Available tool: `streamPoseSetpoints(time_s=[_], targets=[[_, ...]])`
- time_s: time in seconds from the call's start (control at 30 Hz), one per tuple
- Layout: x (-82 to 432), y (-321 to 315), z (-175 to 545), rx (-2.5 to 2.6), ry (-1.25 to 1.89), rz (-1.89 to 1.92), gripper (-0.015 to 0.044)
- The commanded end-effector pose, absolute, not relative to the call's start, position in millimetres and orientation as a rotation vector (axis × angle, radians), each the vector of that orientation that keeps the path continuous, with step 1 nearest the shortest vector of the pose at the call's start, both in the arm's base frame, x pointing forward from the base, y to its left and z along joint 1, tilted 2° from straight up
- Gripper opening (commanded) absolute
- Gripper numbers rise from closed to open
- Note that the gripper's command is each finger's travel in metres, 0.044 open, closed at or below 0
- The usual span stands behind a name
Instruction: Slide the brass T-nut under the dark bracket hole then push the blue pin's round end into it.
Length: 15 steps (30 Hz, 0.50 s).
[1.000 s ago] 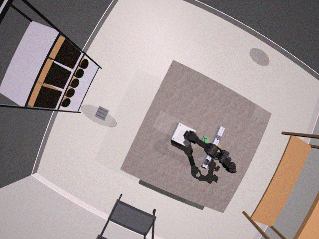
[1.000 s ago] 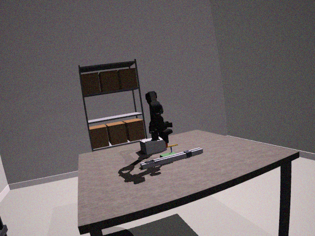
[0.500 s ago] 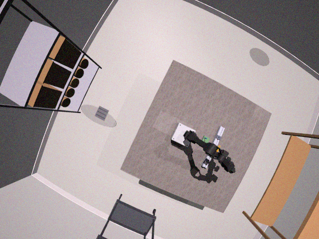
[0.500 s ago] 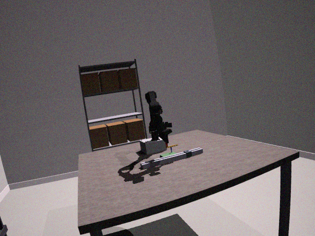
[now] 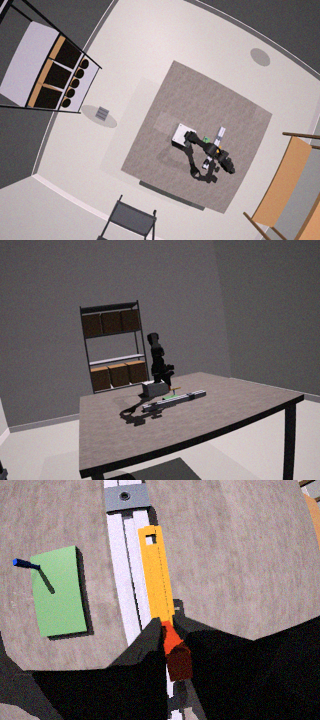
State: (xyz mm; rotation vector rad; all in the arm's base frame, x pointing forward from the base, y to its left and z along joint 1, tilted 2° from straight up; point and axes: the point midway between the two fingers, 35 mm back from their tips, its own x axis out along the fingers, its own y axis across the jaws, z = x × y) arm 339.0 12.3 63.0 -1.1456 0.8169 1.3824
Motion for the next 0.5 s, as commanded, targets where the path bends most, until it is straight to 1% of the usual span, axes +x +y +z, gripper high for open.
streamPoseSetpoints(time_s=[0.0, 0.47], targets=[[339.6, 12.2, 64.6, -1.154, 0.796, 1.370, -0.0150], [337.5, 11.5, 63.0, -1.174, 0.762, 1.341, -0.0150]])
